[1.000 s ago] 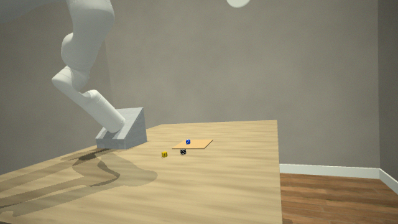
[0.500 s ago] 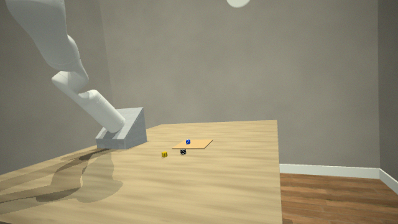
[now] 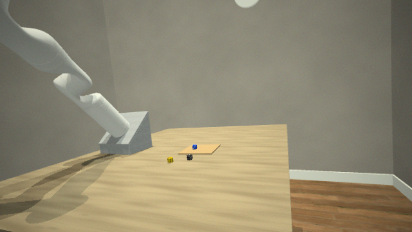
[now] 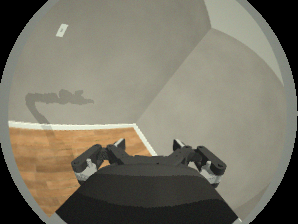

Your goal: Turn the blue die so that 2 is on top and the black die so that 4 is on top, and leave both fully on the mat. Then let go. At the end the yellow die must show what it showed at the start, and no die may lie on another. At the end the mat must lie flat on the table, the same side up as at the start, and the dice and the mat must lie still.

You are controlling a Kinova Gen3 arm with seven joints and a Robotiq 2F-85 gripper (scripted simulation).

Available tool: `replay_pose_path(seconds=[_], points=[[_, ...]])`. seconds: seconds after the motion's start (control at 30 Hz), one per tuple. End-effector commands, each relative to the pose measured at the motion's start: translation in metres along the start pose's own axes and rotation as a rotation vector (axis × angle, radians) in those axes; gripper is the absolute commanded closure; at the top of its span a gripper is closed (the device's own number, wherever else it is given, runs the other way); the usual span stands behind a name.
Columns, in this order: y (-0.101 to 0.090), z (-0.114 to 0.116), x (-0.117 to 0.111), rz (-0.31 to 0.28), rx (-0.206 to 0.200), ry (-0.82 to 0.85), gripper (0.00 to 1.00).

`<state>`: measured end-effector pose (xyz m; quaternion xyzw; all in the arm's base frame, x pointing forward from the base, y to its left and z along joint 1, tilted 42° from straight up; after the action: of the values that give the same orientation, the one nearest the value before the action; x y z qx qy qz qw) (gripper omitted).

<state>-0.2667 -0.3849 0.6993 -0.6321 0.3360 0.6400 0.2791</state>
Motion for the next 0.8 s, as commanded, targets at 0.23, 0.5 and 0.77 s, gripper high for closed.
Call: replay_pose_path(seconds=[0.23, 0.5, 0.77], points=[[0.014, 0.146, -0.014, 0.038, 0.244, 0.18, 0.0], [-0.009, 0.278, -0.02, 0.108, 0.477, 0.343, 0.0], [-0.061, 0.401, -0.017, 0.201, 0.71, 0.497, 0.0]])
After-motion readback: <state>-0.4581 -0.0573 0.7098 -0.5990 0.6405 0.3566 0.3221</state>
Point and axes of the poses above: the point where the finger pads meet when closed, its own y axis out along the fingers, its own z axis across the jaws, x = y × z, the point moved 2 cm from there along -y, back along the fingers, and after that the axes turned 6 degrees about y, right-handed, at the moved point
